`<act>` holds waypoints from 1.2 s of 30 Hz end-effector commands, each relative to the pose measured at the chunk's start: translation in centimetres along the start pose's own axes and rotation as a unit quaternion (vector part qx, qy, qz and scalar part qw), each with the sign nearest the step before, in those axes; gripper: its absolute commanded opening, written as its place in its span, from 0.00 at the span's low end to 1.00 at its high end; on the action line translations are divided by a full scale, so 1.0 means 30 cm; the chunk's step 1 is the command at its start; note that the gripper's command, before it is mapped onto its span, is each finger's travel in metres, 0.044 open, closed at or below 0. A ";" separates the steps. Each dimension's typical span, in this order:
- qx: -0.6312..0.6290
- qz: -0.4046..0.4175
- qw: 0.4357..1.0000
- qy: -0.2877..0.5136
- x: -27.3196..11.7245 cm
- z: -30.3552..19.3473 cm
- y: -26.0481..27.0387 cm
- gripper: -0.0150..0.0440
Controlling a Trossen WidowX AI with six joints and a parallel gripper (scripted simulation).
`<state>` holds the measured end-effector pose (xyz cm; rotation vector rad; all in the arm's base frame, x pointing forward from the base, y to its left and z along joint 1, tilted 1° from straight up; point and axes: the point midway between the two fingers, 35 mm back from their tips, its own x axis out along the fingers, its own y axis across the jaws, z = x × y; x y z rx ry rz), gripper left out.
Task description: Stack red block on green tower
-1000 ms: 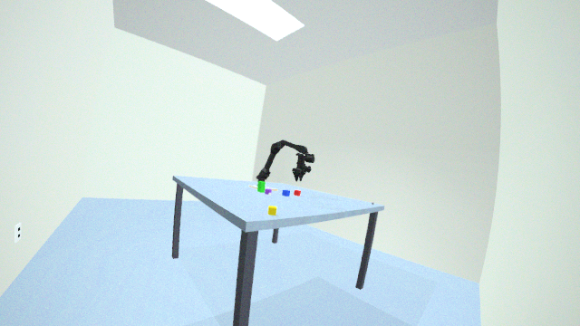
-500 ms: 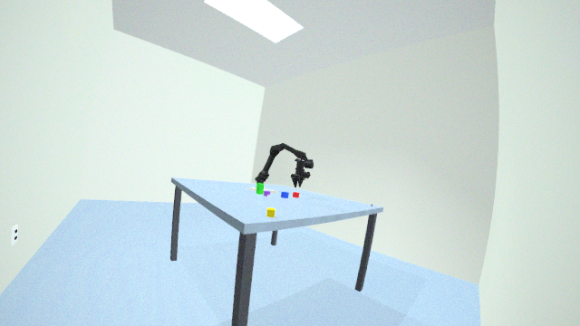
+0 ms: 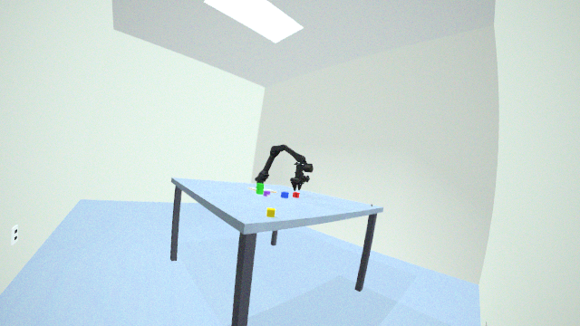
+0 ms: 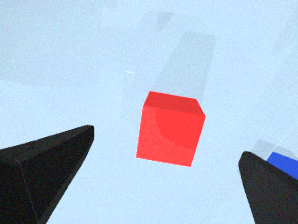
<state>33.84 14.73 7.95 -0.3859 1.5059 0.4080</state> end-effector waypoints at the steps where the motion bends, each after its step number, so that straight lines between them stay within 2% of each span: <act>1: 0.002 -0.003 1.000 0.004 0.030 -0.006 -0.002 1.00; 23: 0.002 -0.003 1.000 0.004 0.147 -0.009 -0.003 1.00; 36: 0.002 -0.003 1.000 0.005 0.151 -0.009 -0.003 1.00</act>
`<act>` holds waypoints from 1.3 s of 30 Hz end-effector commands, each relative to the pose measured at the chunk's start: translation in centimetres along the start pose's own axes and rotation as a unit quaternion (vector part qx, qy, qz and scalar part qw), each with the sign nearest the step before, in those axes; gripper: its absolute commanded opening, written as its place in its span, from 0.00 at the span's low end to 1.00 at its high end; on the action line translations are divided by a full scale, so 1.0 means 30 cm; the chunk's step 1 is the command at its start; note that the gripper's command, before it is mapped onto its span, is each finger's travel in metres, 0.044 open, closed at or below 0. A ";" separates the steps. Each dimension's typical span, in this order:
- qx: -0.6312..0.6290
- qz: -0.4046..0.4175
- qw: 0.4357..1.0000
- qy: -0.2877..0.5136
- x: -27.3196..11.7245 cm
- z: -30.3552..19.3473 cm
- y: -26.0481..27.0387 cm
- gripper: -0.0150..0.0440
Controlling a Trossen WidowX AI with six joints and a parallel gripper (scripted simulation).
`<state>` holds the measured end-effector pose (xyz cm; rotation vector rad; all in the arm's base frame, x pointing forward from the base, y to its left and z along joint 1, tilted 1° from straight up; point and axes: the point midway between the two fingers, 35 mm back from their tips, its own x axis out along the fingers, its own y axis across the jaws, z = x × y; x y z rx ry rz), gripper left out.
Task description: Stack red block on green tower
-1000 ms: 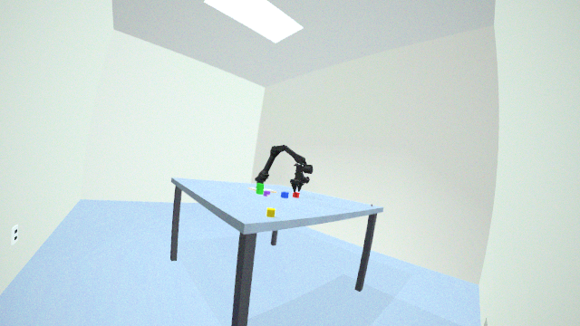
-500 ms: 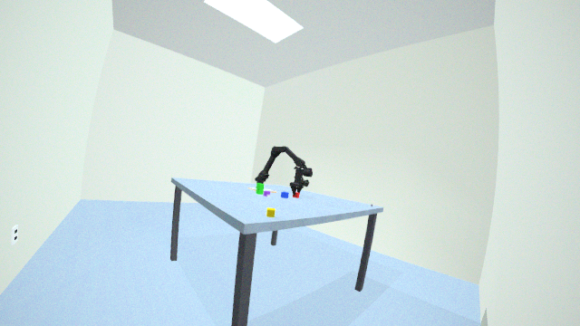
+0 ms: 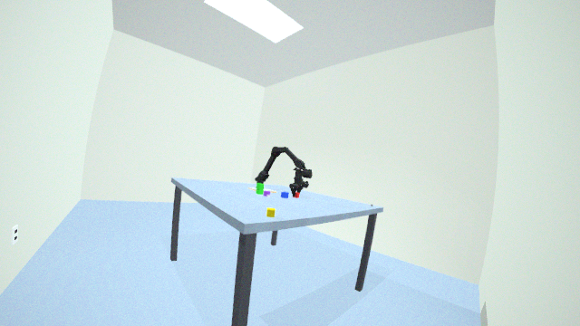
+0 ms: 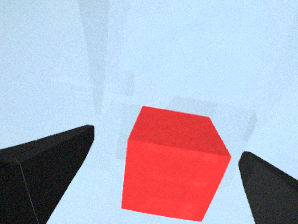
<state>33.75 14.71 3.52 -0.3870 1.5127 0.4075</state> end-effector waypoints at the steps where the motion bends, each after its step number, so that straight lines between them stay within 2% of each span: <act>1: 0.002 -0.003 1.000 0.001 0.003 -0.002 -0.003 1.00; 6: 0.002 -0.003 1.000 0.001 0.001 -0.002 -0.003 1.00; 17: 0.002 -0.003 1.000 0.001 0.001 -0.002 -0.003 0.51; 24: 0.002 -0.003 1.000 0.001 0.001 -0.002 -0.003 0.43; 28: 0.002 -0.003 1.000 0.001 -0.029 -0.001 -0.002 0.25; 39: 0.002 -0.003 1.000 0.001 -0.201 0.000 0.001 0.25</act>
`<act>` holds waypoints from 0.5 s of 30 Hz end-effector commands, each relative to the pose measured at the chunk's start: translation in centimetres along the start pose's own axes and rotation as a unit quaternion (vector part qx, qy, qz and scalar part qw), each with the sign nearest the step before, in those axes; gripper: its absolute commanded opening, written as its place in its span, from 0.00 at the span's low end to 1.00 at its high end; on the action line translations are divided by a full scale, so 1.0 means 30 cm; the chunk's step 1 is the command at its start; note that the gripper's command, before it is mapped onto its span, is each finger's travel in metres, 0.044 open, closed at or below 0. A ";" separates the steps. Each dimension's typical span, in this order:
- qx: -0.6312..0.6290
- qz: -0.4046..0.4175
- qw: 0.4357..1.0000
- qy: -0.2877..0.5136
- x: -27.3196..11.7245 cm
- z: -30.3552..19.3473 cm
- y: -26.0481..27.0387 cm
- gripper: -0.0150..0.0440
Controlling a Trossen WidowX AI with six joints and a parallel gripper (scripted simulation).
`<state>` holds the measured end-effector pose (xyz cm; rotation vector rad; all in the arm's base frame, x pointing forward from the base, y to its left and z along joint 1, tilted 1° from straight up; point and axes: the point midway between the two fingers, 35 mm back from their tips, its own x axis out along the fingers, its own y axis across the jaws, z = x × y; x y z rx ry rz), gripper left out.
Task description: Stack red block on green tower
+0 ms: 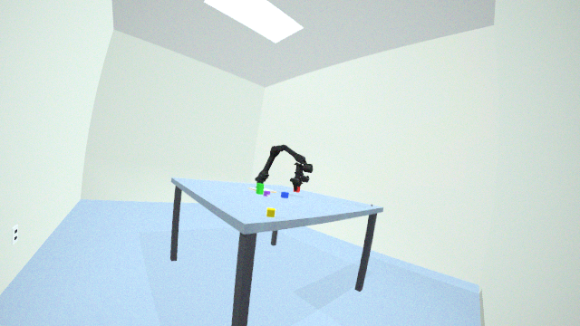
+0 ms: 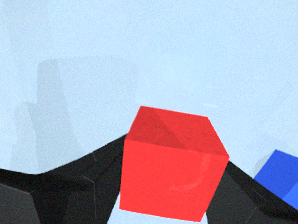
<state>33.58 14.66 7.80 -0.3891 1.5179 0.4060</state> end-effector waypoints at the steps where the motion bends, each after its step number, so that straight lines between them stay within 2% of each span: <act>1: 0.002 -0.003 1.000 -0.002 -0.075 0.002 -0.002 0.25; 15: 0.002 -0.003 1.000 -0.002 -0.250 0.001 -0.001 0.25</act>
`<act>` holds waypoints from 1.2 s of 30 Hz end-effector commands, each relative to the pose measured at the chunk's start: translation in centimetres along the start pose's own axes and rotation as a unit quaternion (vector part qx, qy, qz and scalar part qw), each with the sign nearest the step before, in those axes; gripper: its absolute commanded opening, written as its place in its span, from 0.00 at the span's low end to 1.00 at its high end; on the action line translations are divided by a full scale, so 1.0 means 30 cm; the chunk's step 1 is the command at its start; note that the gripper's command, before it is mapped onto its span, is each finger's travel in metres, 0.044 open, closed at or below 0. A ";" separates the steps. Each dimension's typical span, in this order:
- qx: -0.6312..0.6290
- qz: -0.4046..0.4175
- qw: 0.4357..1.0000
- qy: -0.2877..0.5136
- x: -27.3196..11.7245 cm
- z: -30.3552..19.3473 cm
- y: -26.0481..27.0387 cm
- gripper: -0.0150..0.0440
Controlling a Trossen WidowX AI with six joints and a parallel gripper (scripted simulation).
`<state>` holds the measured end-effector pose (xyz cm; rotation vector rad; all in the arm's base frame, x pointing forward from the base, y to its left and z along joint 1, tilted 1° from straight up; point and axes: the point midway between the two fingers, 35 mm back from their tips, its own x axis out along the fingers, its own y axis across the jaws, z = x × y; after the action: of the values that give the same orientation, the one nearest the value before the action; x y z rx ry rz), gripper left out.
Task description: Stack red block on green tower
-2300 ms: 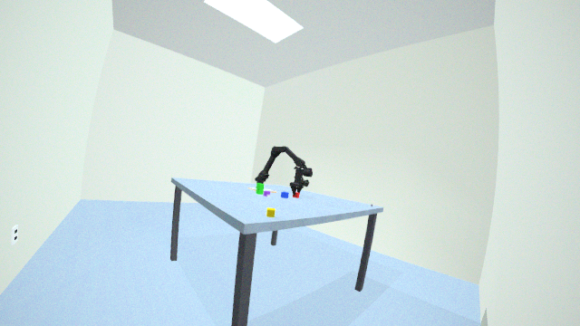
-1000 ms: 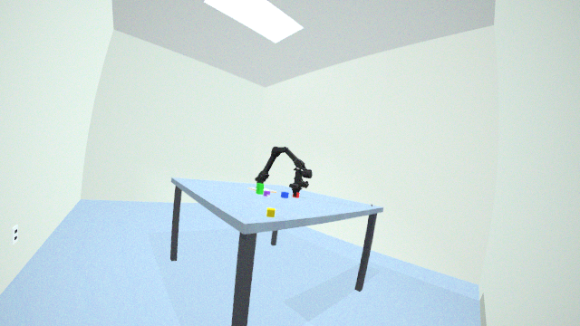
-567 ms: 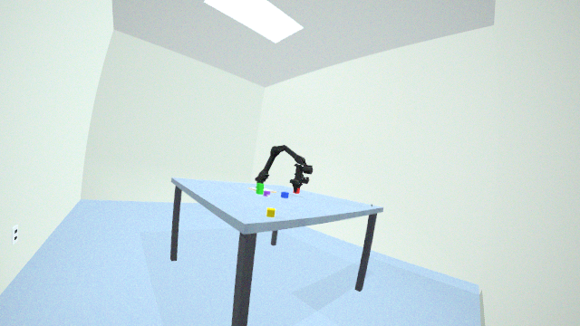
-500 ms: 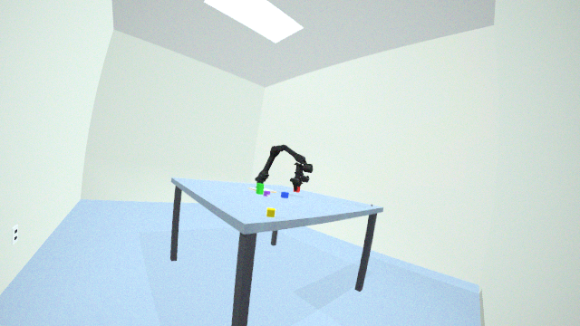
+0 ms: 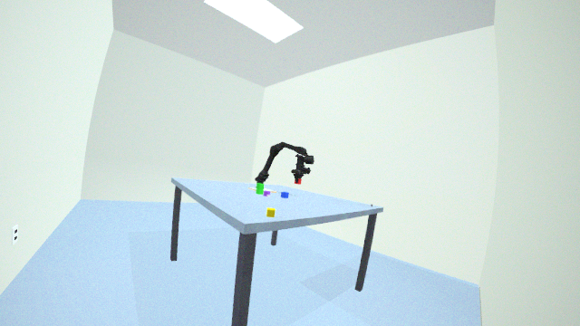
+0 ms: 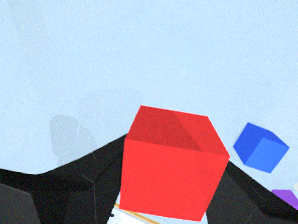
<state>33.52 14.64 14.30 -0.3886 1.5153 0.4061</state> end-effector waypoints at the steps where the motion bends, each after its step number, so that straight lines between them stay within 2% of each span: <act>1: 0.002 -0.002 1.000 0.000 -0.034 -0.001 -0.002 0.25; 11: 0.001 -0.004 1.000 -0.001 -0.036 -0.011 -0.025 0.25; 36: 0.016 -0.018 1.000 0.012 -0.050 -0.323 -0.419 0.25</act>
<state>32.05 0.85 15.74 -0.3928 1.5223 0.3644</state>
